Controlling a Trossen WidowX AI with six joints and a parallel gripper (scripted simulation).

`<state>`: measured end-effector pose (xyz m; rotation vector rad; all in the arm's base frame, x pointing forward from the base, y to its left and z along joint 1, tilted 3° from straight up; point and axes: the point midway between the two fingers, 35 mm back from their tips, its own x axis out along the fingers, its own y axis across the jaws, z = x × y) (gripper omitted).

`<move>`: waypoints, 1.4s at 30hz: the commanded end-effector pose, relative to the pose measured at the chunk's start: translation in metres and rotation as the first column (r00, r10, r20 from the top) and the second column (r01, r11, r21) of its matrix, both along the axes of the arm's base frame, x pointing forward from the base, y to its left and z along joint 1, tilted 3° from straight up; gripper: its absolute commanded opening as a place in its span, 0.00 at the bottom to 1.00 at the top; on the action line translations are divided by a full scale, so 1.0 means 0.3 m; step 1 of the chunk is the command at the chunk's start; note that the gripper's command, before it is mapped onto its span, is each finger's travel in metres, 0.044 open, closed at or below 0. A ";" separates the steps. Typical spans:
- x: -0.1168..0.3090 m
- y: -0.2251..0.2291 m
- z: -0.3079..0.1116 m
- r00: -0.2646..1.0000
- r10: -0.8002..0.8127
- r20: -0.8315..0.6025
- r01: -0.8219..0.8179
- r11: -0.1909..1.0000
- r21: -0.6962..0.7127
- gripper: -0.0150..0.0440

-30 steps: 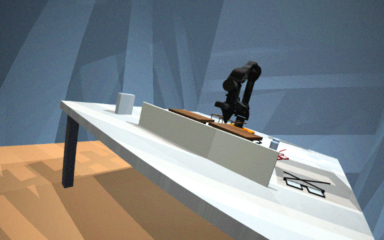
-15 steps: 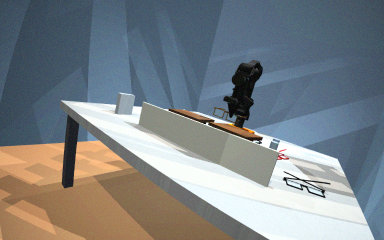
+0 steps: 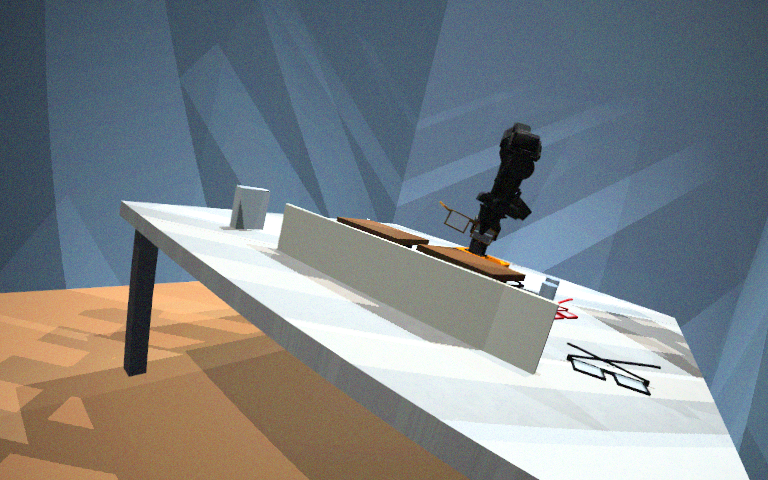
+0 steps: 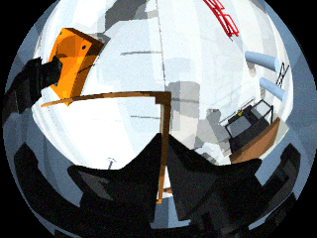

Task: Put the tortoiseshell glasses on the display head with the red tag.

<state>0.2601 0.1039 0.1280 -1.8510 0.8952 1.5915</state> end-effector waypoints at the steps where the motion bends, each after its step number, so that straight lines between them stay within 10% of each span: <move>1: -0.034 0.019 0.007 0.991 0.137 -0.007 -0.137 0.989 -0.050 0.25; 23: -0.214 0.132 0.097 0.545 0.826 -0.145 -0.819 0.487 -0.304 0.25; 42: -0.353 0.186 0.184 -0.079 0.904 -0.420 -0.880 -0.261 -0.397 0.25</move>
